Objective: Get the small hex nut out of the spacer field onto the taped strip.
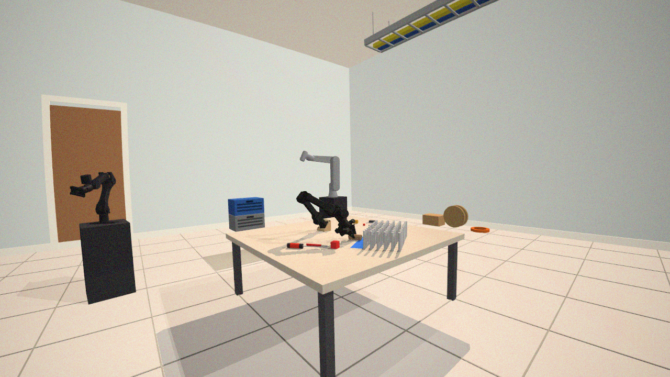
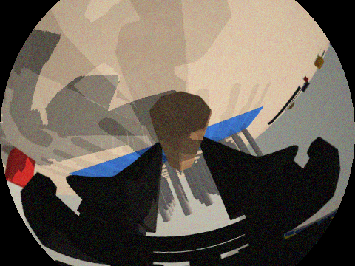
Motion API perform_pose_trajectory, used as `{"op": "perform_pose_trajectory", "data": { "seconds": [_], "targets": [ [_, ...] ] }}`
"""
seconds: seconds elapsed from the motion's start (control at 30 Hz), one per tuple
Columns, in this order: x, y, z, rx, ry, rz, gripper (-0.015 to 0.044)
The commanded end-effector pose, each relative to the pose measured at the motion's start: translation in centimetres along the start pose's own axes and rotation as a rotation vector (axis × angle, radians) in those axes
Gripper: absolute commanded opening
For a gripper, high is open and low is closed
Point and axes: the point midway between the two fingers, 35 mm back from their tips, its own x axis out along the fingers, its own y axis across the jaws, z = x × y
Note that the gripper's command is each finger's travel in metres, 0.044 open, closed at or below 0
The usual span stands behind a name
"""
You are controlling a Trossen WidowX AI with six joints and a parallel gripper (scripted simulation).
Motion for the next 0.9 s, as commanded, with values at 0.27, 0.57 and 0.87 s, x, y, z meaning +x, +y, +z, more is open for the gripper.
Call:
{"op": "perform_pose_trajectory", "data": {
  "seconds": [0.27, 0.57, 0.87],
  "targets": [
    [-0.5, -0.2, 0.7, -0.007, 0.001, -0.006, 0.0],
    [-0.8, -0.2, 1.2, -0.007, 0.001, -0.005, 0.0],
    [-1.1, -0.2, 1.6, -0.008, 0.001, -0.005, 0.0]
  ]
}}
